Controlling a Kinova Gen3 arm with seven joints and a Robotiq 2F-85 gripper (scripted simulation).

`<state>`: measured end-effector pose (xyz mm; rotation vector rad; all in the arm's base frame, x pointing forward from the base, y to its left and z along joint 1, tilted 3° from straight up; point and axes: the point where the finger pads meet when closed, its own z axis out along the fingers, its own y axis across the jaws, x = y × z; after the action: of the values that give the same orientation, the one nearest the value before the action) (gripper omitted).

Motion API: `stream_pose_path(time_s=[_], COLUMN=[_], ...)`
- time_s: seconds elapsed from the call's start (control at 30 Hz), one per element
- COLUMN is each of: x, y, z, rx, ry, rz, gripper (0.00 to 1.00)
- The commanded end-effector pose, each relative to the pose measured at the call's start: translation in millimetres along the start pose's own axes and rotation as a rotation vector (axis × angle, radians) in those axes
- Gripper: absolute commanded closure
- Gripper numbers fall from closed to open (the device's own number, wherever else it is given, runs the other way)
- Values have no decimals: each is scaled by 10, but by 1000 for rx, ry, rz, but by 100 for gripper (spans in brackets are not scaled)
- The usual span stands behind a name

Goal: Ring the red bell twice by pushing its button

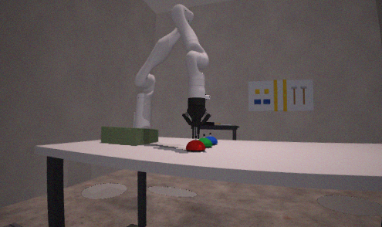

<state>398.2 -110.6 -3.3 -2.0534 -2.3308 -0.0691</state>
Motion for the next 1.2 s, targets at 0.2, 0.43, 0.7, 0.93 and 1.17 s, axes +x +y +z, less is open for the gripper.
stream_pose_path(time_s=[0.2, 0.43, 0.7, 0.93, 1.17], x=[-1, -1, -1, -1, -1], y=[-7, -7, -7, -7, -7], z=[3, 3, 3, 3, 37], rx=[1, 1, 1, 1, 1], ry=[0, 0, 0, 0, 0], rz=[0, 0, 0, 0, 0], gripper=[100, 100, 100, 100, 100])
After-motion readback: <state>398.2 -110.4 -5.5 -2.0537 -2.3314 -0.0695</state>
